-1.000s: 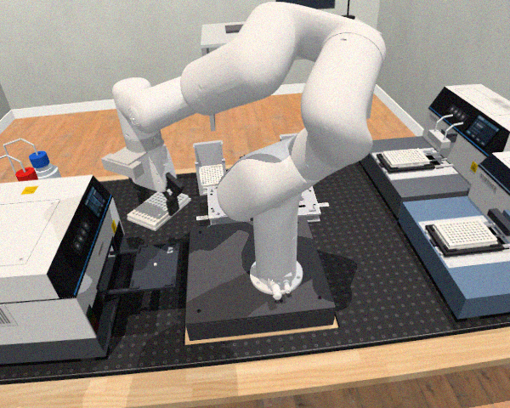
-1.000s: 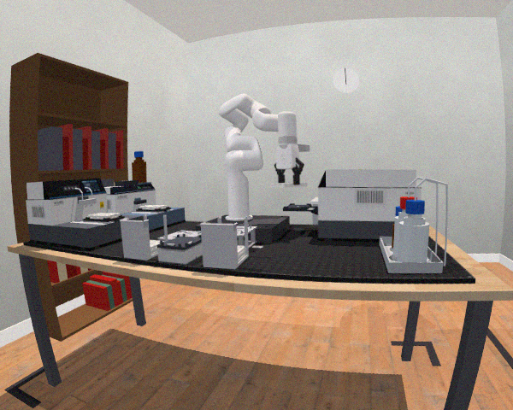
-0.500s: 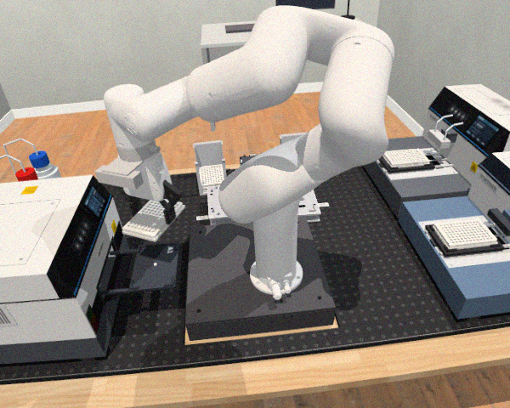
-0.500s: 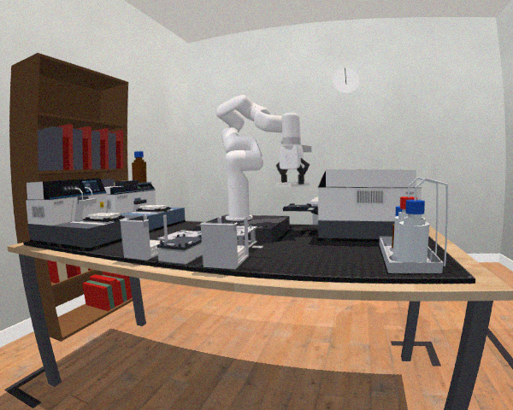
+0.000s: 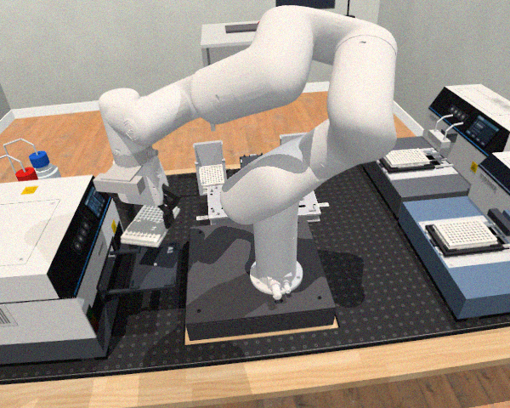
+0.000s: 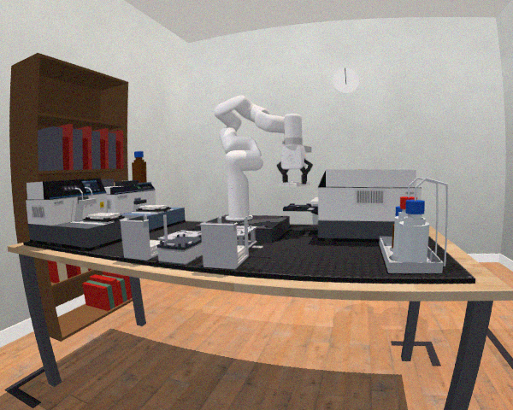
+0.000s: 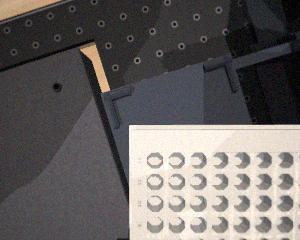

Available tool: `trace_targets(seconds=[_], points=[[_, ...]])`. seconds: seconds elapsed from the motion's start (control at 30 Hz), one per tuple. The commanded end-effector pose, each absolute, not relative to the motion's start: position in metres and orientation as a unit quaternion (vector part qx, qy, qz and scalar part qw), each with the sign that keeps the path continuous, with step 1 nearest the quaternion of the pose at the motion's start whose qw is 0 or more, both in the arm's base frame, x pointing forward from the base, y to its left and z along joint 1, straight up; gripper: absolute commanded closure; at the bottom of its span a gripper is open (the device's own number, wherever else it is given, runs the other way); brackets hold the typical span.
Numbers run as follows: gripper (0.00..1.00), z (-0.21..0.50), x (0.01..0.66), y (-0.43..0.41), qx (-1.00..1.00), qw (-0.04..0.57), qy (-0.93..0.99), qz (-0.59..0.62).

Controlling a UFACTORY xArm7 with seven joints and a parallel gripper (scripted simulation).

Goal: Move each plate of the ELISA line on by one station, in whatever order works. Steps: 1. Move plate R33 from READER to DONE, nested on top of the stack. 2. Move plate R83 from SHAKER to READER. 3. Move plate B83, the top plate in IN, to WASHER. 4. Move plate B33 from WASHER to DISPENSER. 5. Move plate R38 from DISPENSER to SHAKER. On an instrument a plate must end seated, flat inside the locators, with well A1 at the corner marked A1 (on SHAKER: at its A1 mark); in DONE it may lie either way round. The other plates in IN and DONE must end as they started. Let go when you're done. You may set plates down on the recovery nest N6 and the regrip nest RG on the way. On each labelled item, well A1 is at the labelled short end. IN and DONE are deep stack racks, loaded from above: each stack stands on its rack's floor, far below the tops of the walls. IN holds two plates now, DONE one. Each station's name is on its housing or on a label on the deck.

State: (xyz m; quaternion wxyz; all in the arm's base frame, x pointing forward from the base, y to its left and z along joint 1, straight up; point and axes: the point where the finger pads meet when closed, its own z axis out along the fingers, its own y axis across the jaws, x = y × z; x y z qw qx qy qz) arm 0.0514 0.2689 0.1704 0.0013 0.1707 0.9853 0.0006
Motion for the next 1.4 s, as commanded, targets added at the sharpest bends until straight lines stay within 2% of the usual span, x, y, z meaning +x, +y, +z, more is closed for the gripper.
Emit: trace_targets(seconds=[0.0,0.23,0.8,1.37], points=[[1.0,0.171,0.042,0.272,0.153,0.001,0.988,0.002],[1.0,0.171,0.021,0.278,0.113,0.001,0.994,0.002],[1.0,0.171,0.021,0.278,0.025,0.001,1.0,0.002],[1.0,0.171,0.021,0.278,0.025,0.001,1.0,0.002]])
